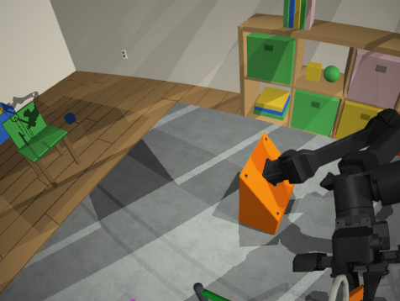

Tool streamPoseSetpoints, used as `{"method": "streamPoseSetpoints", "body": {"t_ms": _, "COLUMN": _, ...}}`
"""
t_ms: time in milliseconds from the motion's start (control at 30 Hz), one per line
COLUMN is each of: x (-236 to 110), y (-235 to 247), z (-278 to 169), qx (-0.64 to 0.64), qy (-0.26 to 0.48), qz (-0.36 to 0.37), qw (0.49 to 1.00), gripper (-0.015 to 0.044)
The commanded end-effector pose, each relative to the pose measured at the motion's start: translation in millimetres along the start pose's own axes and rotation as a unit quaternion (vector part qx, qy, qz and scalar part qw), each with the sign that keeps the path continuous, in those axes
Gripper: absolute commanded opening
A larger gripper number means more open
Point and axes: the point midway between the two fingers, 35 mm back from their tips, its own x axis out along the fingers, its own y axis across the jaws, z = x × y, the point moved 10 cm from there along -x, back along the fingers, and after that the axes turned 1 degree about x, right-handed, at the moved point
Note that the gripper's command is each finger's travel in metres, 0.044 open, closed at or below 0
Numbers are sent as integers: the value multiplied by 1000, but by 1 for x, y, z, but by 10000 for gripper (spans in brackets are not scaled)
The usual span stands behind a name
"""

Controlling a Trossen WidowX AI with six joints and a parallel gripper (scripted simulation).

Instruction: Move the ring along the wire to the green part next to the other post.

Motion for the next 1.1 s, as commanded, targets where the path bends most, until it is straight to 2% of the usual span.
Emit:
{"method": "streamPoseSetpoints", "body": {"t_ms": 0, "x": 0, "y": -2, "z": -1, "qx": 23, "qy": -3, "qz": 9, "qw": 1000, "gripper": -150}}
{"method": "streamPoseSetpoints", "body": {"t_ms": 1067, "x": 3, "y": -5, "z": -6, "qx": 195, "qy": -25, "qz": 105, "qw": 975, "gripper": -150}}
